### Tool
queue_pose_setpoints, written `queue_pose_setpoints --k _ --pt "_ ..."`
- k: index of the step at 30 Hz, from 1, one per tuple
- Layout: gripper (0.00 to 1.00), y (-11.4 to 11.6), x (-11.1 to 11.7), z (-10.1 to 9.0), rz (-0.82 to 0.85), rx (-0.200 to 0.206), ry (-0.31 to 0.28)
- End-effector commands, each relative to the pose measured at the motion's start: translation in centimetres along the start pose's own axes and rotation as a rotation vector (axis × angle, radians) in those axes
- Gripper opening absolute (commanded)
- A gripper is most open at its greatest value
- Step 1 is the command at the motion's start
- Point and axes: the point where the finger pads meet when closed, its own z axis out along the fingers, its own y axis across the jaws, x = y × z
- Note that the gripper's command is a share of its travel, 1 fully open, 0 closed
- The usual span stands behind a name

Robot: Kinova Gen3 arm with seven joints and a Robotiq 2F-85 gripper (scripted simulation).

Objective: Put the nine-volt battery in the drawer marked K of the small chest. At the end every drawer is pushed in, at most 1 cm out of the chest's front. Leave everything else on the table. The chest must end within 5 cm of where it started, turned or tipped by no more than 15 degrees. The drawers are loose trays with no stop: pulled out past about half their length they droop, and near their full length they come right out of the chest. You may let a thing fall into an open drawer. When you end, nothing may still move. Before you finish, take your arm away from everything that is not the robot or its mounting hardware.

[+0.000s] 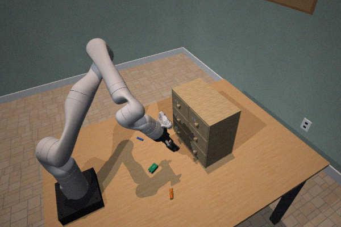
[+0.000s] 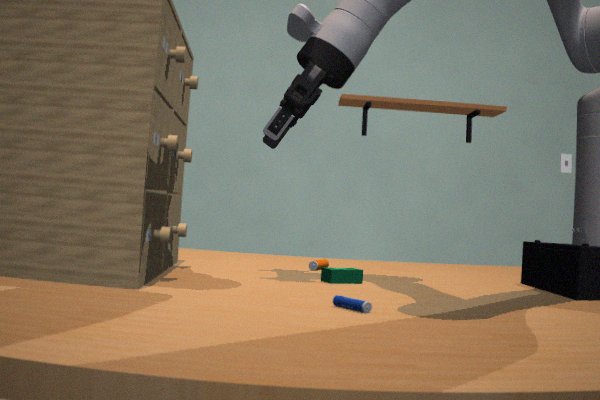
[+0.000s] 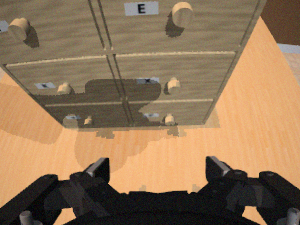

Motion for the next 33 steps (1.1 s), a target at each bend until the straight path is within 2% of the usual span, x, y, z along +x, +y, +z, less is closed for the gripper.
queue_pose_setpoints --k 1,9,11,26,28,33 --pt "1.0 -0.4 0.7 -0.4 -0.011 0.006 -0.01" --pt "1.0 -0.4 0.6 -1.4 -0.012 0.006 -0.094" --pt "1.0 -0.4 0.6 -1.4 -0.012 0.006 -0.094" --pt "1.0 -0.3 0.3 -3.4 -0.012 0.003 -0.255" --pt "1.0 -0.3 0.3 -3.4 -0.012 0.003 -0.255" --pt "1.0 -0.3 0.3 -4.0 -0.012 0.002 -0.307"
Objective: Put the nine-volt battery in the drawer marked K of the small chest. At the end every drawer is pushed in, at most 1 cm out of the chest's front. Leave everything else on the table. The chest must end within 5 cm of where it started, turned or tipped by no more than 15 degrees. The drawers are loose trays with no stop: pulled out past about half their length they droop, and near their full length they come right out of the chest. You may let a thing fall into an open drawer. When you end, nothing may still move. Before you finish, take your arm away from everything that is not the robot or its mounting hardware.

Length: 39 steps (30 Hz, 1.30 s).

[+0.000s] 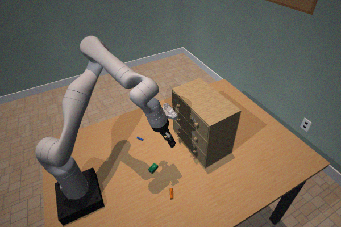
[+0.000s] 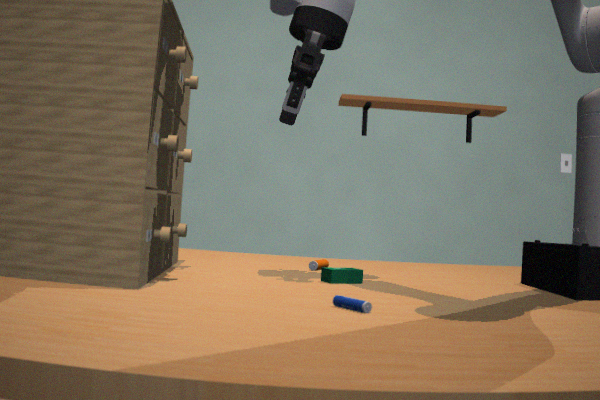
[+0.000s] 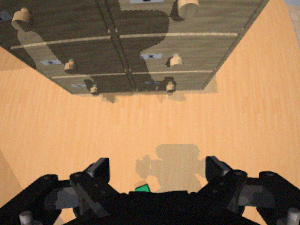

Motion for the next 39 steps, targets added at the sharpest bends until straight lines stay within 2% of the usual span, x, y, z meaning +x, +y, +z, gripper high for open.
queue_pose_setpoints --k 1,10,12,23,39 --pt "1.0 0.1 0.3 -0.4 -0.007 -0.002 -0.017" --pt "1.0 0.1 -0.1 -1.3 -0.007 -0.003 -0.104" --pt "1.0 0.1 -0.1 -1.3 -0.007 -0.003 -0.104" --pt "1.0 0.1 -0.5 -2.3 -0.007 -0.004 -0.188" --pt "1.0 0.1 -0.8 -2.9 -0.007 -0.005 -0.246"
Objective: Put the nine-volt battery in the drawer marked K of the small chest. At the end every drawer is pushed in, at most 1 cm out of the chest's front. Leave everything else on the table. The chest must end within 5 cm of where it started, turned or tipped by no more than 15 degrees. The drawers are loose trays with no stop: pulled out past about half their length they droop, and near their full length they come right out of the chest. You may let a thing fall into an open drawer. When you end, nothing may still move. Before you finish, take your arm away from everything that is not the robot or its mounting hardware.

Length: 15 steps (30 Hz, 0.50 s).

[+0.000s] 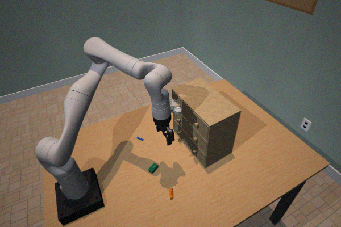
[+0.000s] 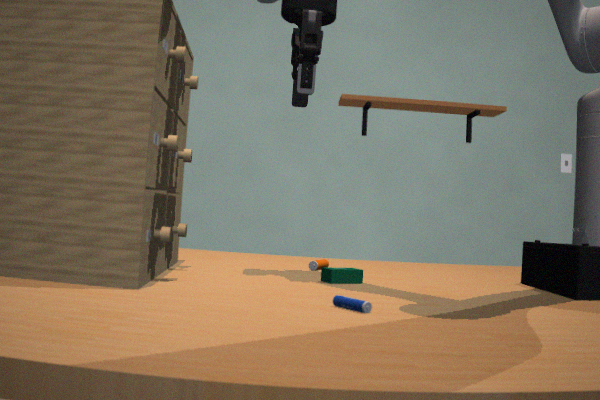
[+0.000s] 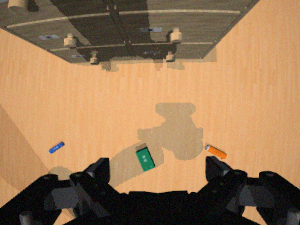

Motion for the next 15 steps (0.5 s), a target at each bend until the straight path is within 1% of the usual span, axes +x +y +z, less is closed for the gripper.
queue_pose_setpoints --k 1,15 --pt "1.0 0.09 0.06 -0.13 0.0 -0.001 -0.003" --pt "1.0 0.1 -0.01 -0.22 0.0 -0.001 -0.012"
